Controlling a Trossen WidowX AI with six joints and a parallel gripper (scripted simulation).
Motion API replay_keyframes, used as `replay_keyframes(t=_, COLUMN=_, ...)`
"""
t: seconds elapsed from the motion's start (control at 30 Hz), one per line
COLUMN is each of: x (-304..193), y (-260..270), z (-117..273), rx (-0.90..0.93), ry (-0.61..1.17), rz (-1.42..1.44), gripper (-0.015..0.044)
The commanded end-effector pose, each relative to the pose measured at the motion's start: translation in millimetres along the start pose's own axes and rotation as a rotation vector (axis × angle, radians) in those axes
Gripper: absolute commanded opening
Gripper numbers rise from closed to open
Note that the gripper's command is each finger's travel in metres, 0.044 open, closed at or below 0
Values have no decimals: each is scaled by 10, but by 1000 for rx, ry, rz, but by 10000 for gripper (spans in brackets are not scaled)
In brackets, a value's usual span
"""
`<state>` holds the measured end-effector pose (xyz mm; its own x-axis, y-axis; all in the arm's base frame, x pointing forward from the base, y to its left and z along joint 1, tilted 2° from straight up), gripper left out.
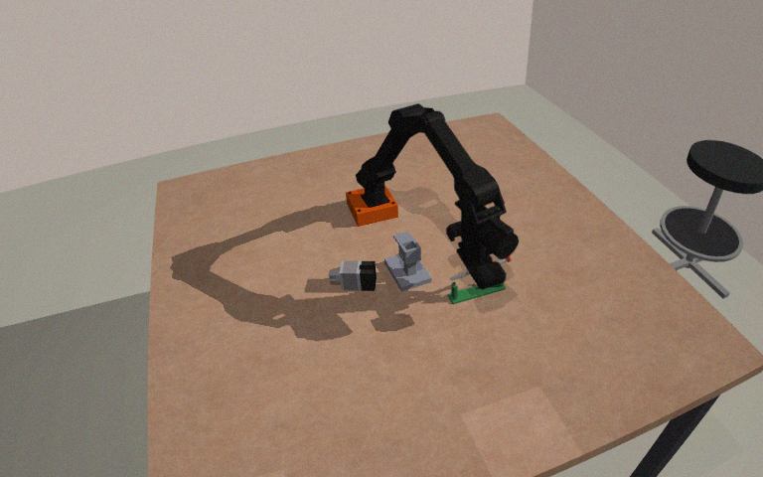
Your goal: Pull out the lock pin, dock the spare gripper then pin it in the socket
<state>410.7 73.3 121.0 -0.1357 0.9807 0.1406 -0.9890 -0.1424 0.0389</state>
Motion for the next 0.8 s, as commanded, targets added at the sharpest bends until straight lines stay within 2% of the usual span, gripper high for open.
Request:
replay_keyframes(t=0.0, x=-101, y=12, z=101, rx=-13, ry=5, rz=6, gripper=0)
replay_keyframes(t=0.77, x=-159, y=-4, z=-167, rx=-5, ry=1, rz=6, gripper=0)
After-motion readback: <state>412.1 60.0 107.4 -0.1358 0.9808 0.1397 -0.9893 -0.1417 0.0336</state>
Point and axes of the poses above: the point midway between the two fingers, 35 mm back from their tips, its own z axis back along the fingers, its own y axis across the jaws, x = y × z, the point moved 8 cm from there along z, back along the fingers, and after that the axes turned 13 degrees about z, right-handed, at the moved point
